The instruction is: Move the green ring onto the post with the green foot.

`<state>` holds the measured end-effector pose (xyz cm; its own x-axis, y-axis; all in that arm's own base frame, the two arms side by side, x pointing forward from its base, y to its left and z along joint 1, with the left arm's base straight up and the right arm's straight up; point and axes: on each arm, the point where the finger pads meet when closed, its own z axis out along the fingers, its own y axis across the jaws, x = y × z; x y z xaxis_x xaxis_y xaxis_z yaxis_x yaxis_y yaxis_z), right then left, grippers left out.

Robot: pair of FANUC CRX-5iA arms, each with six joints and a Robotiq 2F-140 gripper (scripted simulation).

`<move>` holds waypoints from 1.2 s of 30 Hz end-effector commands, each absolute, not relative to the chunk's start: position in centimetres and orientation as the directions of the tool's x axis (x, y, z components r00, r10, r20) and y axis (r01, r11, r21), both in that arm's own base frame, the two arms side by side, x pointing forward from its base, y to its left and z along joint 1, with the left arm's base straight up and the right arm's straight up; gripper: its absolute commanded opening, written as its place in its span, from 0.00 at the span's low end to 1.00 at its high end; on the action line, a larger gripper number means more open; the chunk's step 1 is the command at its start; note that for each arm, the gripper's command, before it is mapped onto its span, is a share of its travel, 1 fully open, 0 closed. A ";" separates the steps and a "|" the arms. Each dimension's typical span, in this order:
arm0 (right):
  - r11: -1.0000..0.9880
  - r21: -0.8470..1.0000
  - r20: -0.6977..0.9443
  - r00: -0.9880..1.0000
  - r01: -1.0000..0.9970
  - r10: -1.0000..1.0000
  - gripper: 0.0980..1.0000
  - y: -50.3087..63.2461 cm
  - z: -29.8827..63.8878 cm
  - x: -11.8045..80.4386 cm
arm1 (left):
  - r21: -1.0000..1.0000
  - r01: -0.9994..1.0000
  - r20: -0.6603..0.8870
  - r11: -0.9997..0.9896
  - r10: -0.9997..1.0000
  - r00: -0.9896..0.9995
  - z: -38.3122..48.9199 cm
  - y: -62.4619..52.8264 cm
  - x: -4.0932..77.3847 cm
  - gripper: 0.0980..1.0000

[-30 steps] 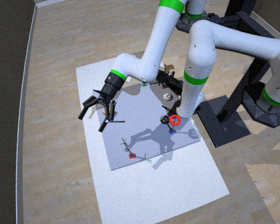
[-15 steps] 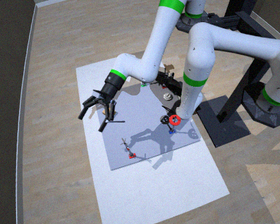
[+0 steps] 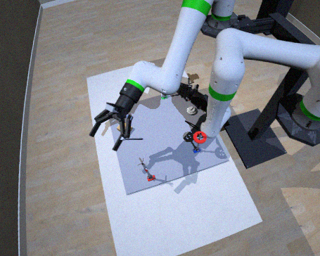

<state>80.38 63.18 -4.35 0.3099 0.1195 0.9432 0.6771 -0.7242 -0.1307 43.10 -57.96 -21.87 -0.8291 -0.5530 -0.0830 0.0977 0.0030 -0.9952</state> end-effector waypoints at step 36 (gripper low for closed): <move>-0.724 -0.130 0.944 0.307 0.678 0.118 1.00 63.2 -4.1 80.4 | -0.995 0.099 -0.083 0.002 -0.553 -0.829 -23.4 -58.0 43.3 0.13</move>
<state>80.38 63.18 -4.35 0.3099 0.1195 0.9432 0.6771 -0.7242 -0.1307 43.26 -57.96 -23.50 -0.8291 -0.5529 -0.0829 0.0975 0.0030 -0.9952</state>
